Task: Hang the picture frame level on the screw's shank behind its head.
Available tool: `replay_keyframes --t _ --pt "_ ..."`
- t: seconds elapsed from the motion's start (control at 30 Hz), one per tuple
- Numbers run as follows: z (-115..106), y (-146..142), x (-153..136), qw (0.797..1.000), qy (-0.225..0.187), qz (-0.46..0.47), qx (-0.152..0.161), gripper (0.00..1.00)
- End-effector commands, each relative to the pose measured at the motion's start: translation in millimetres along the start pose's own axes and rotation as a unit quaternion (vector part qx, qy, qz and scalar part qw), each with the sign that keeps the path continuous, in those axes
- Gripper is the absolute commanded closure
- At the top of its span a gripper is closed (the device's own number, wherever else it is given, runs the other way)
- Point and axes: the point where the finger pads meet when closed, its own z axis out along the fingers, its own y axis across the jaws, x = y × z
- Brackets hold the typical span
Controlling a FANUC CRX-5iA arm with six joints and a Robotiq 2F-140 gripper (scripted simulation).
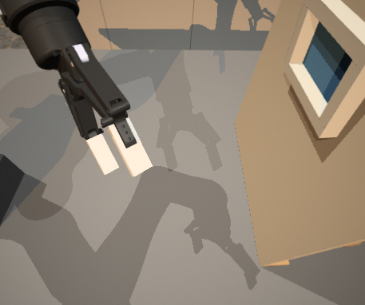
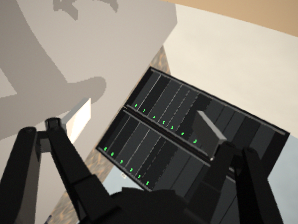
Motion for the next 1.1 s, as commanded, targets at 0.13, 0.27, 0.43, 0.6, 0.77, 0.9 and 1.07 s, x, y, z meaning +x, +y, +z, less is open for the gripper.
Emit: replay_keyframes --t 0.13,0.27,0.43,0.6,0.77,0.9,1.07 --pt "-0.1 0.2 0.1 1.0 0.0 0.0 0.0 0.0" --pt "-0.1 0.2 0.1 1.0 0.0 0.0 0.0 0.0" --pt "-0.1 0.2 0.1 1.0 0.0 0.0 0.0 0.0" --pt "-0.1 0.1 0.1 1.0 0.0 0.0 0.0 0.0" --pt "1.1 -3.0 1.5 1.0 0.002 0.002 0.005 0.0" --pt "3.9 -11.2 5.2 1.0 0.009 0.007 0.02 0.0" --pt "8.2 -26.5 12.4 0.999 0.02 0.018 0.047 0.0"
